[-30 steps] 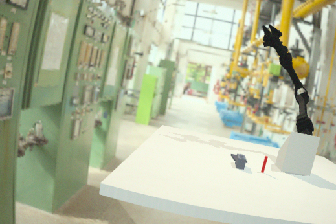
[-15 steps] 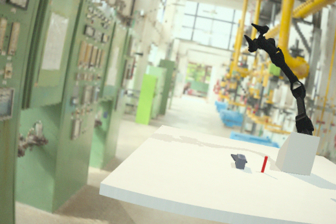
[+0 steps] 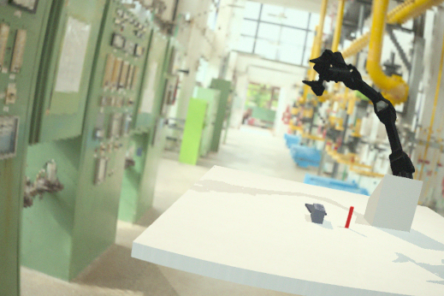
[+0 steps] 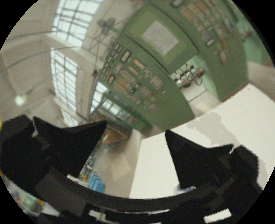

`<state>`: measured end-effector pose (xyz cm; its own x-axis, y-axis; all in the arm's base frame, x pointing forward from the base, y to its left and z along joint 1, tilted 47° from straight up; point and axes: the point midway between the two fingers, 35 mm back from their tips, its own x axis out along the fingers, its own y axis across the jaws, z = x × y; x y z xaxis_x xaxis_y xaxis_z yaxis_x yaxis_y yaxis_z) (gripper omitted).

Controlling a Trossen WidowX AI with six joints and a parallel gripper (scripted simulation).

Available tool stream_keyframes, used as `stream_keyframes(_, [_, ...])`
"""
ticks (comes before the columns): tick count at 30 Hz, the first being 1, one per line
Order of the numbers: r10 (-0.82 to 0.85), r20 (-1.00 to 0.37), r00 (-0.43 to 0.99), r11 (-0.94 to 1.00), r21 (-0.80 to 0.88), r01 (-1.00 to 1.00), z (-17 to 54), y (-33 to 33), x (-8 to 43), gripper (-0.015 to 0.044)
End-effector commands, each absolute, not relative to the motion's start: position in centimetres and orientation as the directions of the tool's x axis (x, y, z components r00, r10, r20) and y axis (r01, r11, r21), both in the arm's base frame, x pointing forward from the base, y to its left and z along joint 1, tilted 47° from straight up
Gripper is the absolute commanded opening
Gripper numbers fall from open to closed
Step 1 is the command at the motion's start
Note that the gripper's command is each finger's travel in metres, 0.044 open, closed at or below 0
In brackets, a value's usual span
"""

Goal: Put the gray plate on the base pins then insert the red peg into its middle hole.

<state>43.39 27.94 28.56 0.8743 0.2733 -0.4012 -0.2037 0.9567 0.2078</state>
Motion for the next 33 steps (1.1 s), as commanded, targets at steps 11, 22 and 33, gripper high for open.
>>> stream_keyframes(11, [-0.215, -0.779, 0.589, 0.702, -0.543, -0.462, 7.8, 19.5, 43.8, 0.044])
stream_keyframes(22, [-0.611, -0.763, 0.212, 0.109, -0.346, -0.932, -3.9, 10.0, 38.2, 0.044])
stream_keyframes(33, [-0.715, -0.693, 0.095, -0.046, -0.089, -0.995, -6.3, 7.0, 35.7, 0.044])
